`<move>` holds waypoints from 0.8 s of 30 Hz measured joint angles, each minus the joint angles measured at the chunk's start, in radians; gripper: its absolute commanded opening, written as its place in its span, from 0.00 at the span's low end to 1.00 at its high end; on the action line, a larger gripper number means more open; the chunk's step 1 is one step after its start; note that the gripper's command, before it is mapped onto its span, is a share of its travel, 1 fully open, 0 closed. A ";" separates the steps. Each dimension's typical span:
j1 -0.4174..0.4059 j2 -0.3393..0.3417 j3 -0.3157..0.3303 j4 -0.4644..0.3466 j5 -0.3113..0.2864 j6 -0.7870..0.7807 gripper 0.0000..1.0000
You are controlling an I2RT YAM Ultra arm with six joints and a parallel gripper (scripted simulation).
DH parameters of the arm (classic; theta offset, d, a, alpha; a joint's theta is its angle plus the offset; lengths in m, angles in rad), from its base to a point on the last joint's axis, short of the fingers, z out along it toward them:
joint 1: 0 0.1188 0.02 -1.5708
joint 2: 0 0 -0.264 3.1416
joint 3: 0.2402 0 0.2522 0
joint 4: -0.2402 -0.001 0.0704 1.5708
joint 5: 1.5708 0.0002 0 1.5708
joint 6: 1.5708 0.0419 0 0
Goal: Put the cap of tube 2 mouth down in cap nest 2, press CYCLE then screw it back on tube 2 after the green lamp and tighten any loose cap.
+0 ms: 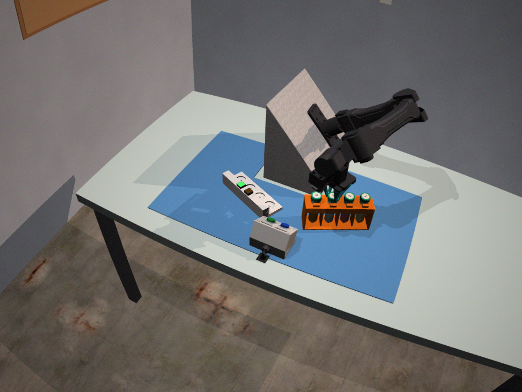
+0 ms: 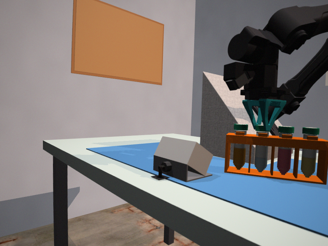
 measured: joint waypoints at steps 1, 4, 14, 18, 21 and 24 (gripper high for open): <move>0.000 0.000 0.000 0.000 0.000 0.002 0.00; 0.000 0.000 0.000 0.001 0.000 0.007 0.00; 0.000 0.000 0.000 -0.001 -0.005 0.059 0.49; 0.000 0.000 0.000 -0.001 -0.005 0.071 0.49; 0.000 0.000 0.004 -0.009 -0.005 0.070 0.49; -0.005 0.000 0.021 -0.029 -0.005 0.060 0.49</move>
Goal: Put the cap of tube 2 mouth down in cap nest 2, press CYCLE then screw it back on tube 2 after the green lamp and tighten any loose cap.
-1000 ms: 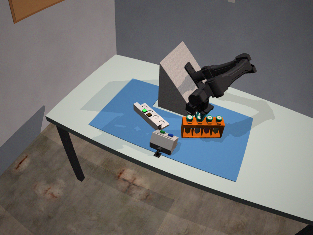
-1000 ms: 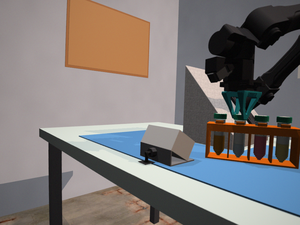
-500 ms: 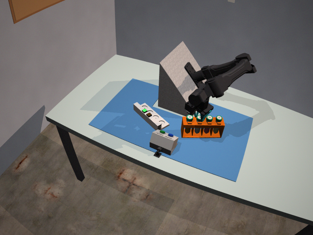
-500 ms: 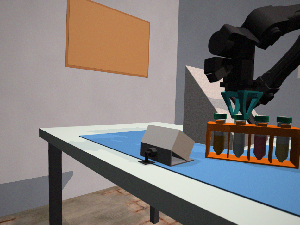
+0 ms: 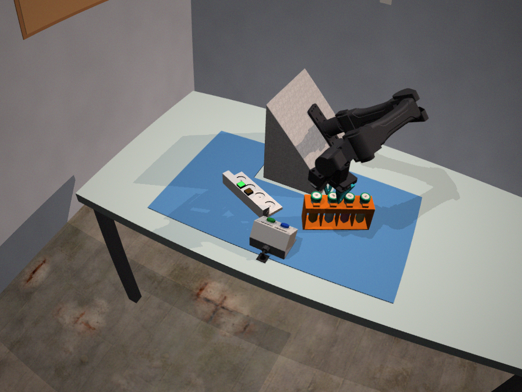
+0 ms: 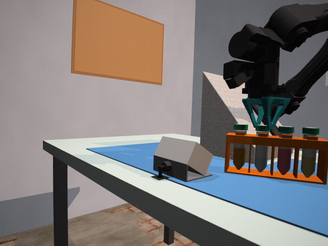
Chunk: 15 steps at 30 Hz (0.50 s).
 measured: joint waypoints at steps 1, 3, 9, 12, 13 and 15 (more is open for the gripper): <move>-0.002 0.001 0.004 -0.006 0.000 -0.004 0.49; -0.010 0.003 0.016 -0.025 0.001 -0.016 0.49; -0.056 0.011 0.071 -0.104 0.006 -0.068 0.49; -0.078 0.016 0.100 -0.148 0.011 -0.097 0.49; -0.084 0.017 0.108 -0.160 0.013 -0.106 0.49; -0.093 0.017 0.116 -0.178 0.014 -0.118 0.49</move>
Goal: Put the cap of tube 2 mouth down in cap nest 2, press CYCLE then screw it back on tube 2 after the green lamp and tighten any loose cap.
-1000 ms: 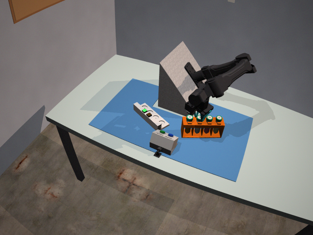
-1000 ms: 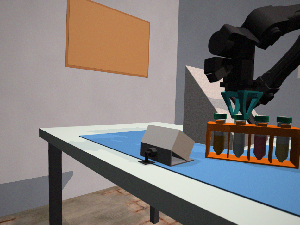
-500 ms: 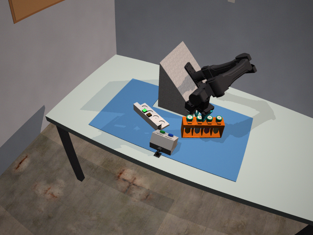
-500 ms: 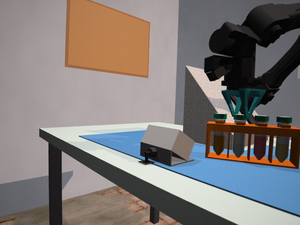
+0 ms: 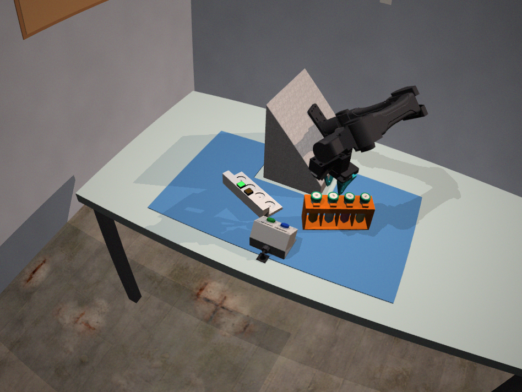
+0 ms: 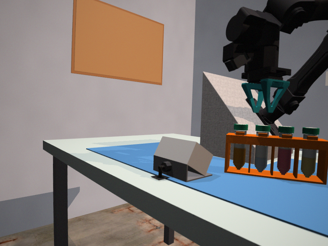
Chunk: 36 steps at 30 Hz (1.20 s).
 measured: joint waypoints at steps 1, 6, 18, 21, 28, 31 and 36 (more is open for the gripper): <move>-0.002 0.000 0.001 -0.006 0.001 -0.005 0.49; -0.002 0.000 0.001 -0.027 0.003 -0.016 0.49; -0.051 0.141 0.069 -0.029 0.011 -0.325 0.49; -0.072 0.184 0.073 -0.023 0.024 -0.405 0.49; -0.074 0.169 0.079 -0.021 0.025 -0.473 0.49; -0.063 0.166 0.055 -0.002 0.024 -0.470 0.49; -0.030 0.164 0.016 0.040 0.019 -0.447 0.49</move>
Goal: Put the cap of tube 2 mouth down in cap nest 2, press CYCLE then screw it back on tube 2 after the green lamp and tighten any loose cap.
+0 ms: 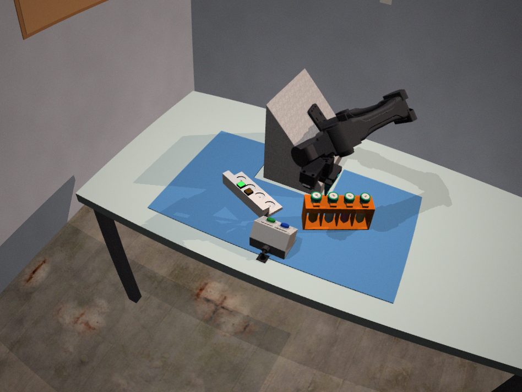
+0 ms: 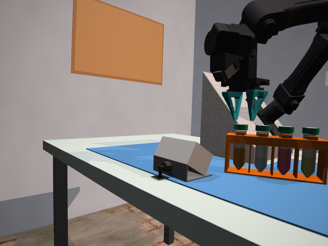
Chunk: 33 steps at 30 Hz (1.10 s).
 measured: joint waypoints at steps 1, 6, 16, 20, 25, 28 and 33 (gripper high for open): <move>0.000 -0.002 -0.003 0.010 -0.002 0.005 0.49; 0.027 -0.002 -0.037 0.066 -0.007 0.037 0.49; 0.031 -0.002 -0.039 0.103 -0.012 0.058 0.49; 0.031 -0.002 -0.042 0.108 -0.013 0.061 0.49; 0.031 -0.002 -0.050 0.117 -0.014 0.067 0.49; 0.035 -0.002 -0.055 0.125 -0.014 0.071 0.49; 0.040 -0.002 -0.061 0.136 -0.015 0.079 0.49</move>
